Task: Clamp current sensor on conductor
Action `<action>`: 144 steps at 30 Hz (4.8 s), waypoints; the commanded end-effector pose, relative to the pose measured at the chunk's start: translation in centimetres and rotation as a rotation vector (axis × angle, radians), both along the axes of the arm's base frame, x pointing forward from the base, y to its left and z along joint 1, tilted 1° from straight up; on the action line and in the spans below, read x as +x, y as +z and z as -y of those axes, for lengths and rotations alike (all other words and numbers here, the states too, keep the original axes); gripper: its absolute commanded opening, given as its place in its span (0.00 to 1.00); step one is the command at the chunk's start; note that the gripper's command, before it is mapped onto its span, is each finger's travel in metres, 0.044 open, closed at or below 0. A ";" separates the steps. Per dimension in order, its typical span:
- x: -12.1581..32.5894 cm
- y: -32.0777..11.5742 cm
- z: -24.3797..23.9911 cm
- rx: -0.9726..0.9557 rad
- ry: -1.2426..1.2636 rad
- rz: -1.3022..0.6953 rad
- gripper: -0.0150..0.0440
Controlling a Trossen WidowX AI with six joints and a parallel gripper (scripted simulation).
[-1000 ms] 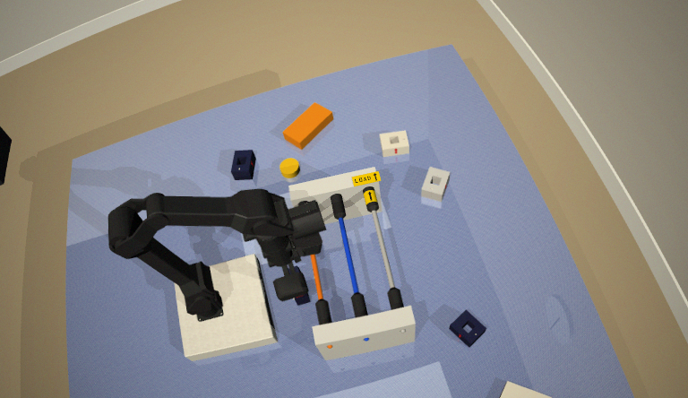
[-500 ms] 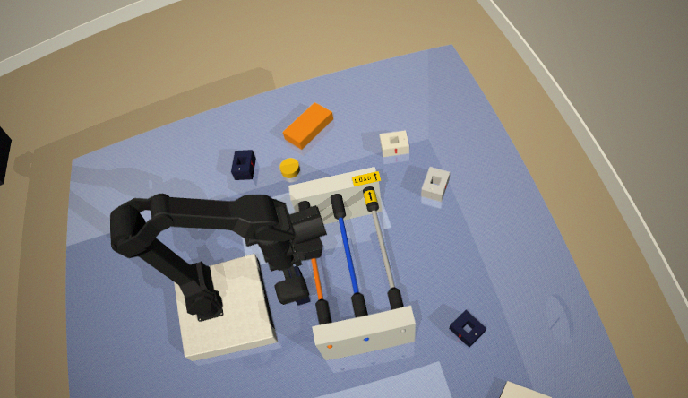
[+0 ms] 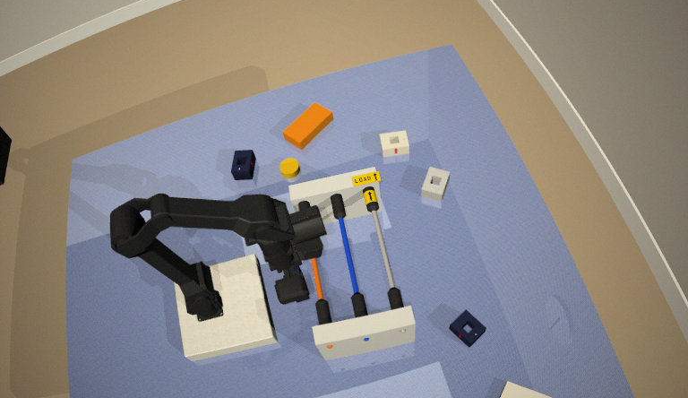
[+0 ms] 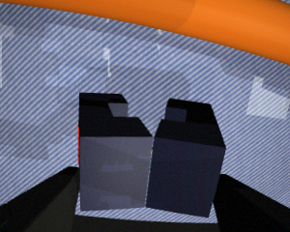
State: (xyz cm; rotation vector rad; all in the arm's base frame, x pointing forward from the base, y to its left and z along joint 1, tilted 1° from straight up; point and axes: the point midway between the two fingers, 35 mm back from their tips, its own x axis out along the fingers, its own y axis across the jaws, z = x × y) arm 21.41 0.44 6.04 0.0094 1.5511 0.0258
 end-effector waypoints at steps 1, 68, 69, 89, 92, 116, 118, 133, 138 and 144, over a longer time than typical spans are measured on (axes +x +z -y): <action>0.0 0.0 0.0 0.001 0.000 -0.001 0.64; 10.8 12.9 1.3 0.095 -1.072 0.135 0.25; 11.1 12.9 1.4 0.101 -1.107 0.139 0.25; 17.1 12.3 2.2 0.235 -1.679 0.187 0.25; 17.2 12.1 2.2 0.235 -1.679 0.187 0.25; 18.4 8.4 2.2 0.235 -1.678 0.188 0.25; 18.4 8.1 2.2 0.235 -1.678 0.188 0.25; 18.6 7.5 2.2 0.238 -1.673 0.189 0.25; 18.6 7.5 2.2 0.238 -1.673 0.189 0.25; 18.6 7.5 2.2 0.238 -1.673 0.189 0.25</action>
